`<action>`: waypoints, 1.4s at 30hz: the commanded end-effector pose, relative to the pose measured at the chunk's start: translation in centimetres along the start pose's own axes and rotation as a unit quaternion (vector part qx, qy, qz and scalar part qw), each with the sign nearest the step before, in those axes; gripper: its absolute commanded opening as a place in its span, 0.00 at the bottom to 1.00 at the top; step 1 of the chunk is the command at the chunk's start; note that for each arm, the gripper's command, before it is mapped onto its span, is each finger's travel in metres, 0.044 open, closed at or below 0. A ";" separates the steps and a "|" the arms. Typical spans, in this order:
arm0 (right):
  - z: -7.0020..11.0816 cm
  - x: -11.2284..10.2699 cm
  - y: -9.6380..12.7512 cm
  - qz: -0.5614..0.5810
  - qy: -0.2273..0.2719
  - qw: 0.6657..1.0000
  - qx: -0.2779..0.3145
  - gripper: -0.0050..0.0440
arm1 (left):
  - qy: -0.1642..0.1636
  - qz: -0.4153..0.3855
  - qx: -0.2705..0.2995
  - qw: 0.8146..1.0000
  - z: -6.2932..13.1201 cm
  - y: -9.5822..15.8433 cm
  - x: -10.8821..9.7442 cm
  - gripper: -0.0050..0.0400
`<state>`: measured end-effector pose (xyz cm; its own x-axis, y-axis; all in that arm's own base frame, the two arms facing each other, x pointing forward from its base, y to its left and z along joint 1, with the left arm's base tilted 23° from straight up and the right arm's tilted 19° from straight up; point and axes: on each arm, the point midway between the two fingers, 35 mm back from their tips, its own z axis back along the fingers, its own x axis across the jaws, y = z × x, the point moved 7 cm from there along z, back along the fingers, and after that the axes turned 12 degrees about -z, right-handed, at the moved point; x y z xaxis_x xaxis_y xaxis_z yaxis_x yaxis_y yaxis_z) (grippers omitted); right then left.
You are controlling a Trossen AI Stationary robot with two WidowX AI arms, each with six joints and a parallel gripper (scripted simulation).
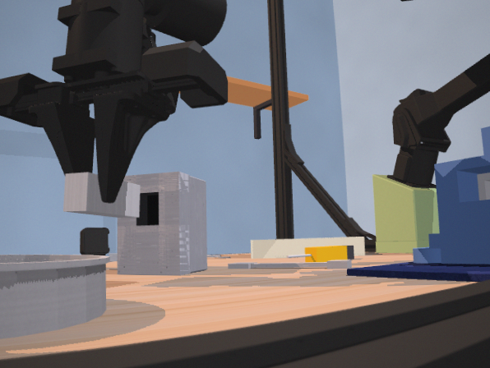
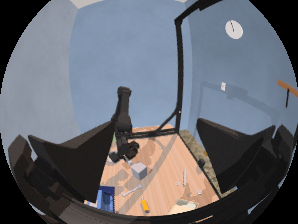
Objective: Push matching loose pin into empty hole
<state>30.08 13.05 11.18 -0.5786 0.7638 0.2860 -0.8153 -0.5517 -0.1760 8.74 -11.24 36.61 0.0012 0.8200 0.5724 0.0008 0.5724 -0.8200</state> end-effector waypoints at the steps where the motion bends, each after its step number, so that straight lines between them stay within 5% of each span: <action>1: -0.2 0.1 -0.6 -0.001 0.001 1.000 0.002 0.10 | -0.001 -0.001 0.000 1.000 0.0 0.0 0.0 1.00; 42: -0.7 0.8 -3.4 0.001 0.000 1.000 -0.001 0.10 | -0.001 -0.001 0.000 1.000 0.0 0.0 0.0 1.00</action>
<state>32.13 15.49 11.56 -0.5823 0.7617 0.2841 -0.8128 -0.5523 -0.1851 8.75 -11.24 36.61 0.0011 0.8201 0.5722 0.0007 0.5722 -0.8201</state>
